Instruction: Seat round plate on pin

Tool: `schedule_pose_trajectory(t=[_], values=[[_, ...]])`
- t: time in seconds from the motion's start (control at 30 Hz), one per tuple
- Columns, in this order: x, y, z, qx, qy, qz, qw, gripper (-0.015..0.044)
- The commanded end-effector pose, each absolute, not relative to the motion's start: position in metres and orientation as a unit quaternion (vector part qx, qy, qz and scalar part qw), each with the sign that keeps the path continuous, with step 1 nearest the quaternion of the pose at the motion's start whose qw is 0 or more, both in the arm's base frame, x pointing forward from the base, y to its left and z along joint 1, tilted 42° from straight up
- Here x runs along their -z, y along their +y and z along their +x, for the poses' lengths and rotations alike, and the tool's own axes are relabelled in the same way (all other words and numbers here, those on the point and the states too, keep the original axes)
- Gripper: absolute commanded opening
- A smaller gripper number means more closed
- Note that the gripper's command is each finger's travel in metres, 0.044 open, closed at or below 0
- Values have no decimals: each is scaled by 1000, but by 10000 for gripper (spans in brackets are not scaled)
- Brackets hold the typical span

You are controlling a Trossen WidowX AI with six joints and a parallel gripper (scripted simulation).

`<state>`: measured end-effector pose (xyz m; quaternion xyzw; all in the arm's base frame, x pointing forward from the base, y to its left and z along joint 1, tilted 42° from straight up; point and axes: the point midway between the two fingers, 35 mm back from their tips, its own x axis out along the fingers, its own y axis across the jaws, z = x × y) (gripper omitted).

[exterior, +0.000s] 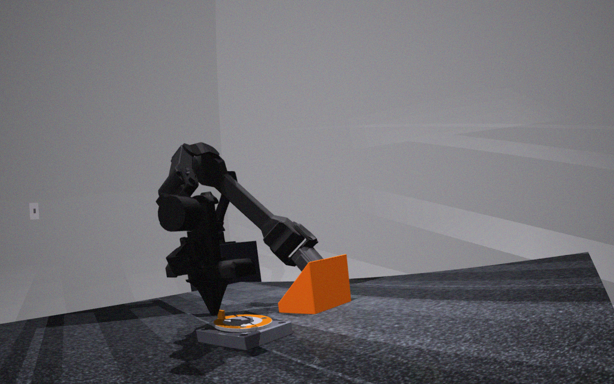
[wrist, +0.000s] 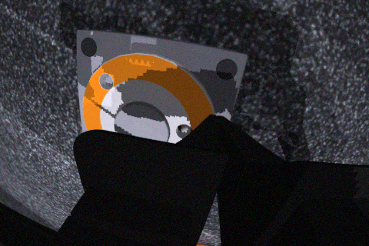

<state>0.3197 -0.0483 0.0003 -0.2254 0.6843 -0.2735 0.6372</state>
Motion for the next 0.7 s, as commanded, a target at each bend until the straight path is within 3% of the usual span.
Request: schedule_pose_trajectory(t=[0.0,0.67], values=[[-1,-49,315,272,686,-229,635,0],[-24,-25,313,268,688,-235,632,0]])
